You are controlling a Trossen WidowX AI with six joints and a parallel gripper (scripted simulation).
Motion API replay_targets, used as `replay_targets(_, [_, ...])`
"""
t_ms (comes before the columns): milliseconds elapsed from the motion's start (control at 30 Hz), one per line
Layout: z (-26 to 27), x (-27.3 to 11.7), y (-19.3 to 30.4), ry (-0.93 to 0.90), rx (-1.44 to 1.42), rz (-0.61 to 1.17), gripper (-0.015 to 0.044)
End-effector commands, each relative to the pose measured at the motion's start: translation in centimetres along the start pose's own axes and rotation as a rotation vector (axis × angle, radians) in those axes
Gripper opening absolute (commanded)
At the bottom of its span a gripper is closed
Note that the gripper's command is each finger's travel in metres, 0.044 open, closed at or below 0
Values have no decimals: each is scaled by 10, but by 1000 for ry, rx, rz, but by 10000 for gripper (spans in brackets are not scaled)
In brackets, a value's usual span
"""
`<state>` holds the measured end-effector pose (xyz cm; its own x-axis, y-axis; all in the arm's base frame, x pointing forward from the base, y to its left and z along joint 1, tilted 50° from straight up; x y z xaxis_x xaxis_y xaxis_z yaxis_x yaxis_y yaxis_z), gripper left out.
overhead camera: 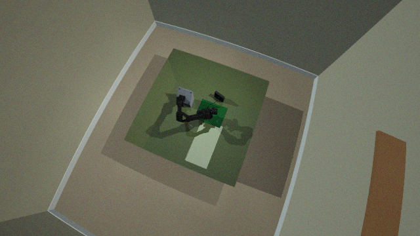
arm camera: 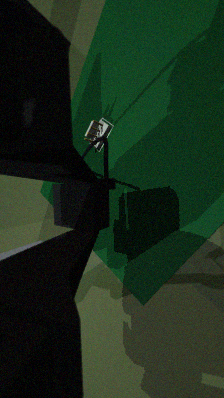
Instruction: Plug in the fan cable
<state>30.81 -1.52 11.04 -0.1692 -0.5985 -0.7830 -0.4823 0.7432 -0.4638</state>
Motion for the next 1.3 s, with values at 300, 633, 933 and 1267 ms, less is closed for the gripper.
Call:
replay_targets(300, [1, -4, 8, 7, -316, -45, 0])
replay_targets(633, [3, -3, 16, 35, -657, -93, 0])
replay_targets(933, [3, -1, 24, 74, -964, -132, 0])
replay_targets(1267, [4, 0, 32, 132, -1302, -167, 0])
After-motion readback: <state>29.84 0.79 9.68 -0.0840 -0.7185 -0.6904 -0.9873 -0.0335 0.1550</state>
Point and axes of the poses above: the point midway between the two fingers, 35 mm back from their tips, its own x axis out along the fingers, its own z axis across the jaws, y = z × x, the point moved 9 cm from there along -x, back along the fingers, and after that the axes turned 1 degree about -x, right-handed, at the moved point
